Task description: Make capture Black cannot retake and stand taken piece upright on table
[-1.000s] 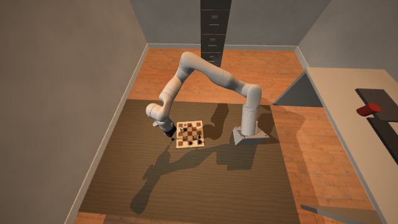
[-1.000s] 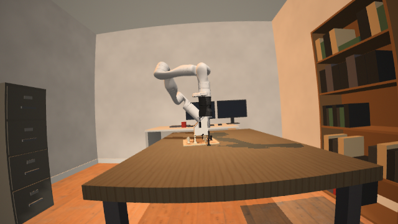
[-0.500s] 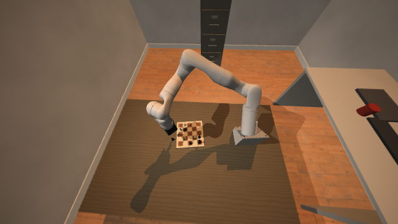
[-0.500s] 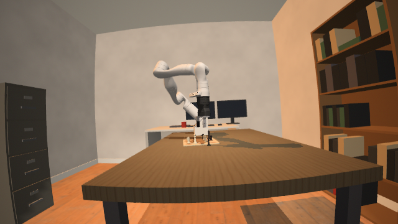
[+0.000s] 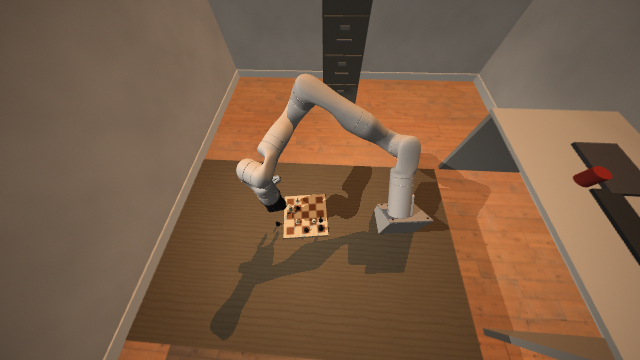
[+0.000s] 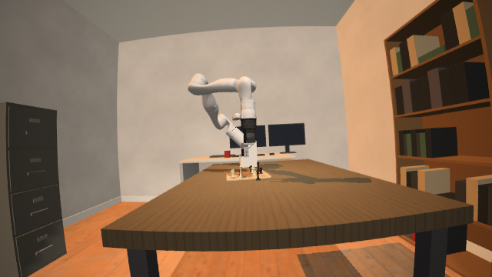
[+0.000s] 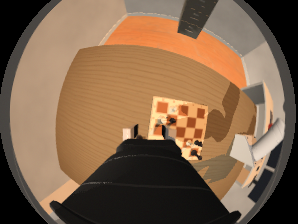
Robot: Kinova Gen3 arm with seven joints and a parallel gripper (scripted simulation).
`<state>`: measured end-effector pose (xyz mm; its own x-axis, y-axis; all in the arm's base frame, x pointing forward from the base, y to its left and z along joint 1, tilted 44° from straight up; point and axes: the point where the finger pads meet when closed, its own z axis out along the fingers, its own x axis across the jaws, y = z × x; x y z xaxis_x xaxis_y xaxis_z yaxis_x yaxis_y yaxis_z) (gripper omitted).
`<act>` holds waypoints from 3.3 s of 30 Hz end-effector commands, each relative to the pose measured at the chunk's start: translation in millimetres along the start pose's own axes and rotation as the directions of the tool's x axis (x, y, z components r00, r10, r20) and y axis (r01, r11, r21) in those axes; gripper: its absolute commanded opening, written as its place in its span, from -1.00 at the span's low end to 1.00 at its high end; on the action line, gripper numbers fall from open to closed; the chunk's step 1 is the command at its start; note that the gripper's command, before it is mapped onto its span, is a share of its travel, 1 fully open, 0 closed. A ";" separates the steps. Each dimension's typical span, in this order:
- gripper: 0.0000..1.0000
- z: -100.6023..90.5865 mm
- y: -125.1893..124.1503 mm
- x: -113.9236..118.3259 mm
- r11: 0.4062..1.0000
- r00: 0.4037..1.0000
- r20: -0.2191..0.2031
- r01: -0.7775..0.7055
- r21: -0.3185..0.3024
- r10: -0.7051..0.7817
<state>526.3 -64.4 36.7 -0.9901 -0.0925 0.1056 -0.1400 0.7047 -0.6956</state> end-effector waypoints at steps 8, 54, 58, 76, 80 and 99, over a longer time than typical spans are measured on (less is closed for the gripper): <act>1.00 -6.6 -7.7 7.4 0.964 0.964 0.008 -0.266 -0.001 0.266; 1.00 -16.3 -16.5 36.8 0.152 0.152 -0.006 -0.988 -0.007 0.988; 1.00 -16.5 -16.5 37.1 0.131 0.131 -0.006 -0.991 -0.007 0.991; 1.00 -17.1 -16.6 38.0 0.062 0.062 -0.007 -0.998 -0.007 0.998; 1.00 -17.1 -16.6 38.0 0.061 0.061 -0.007 -0.998 -0.007 0.998; 0.58 -17.1 -16.6 38.0 0.061 0.061 -0.007 -0.998 -0.007 0.998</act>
<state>490.6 -68.5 63.8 -0.2004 0.7025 -0.6829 0.9797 0.1385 -0.1449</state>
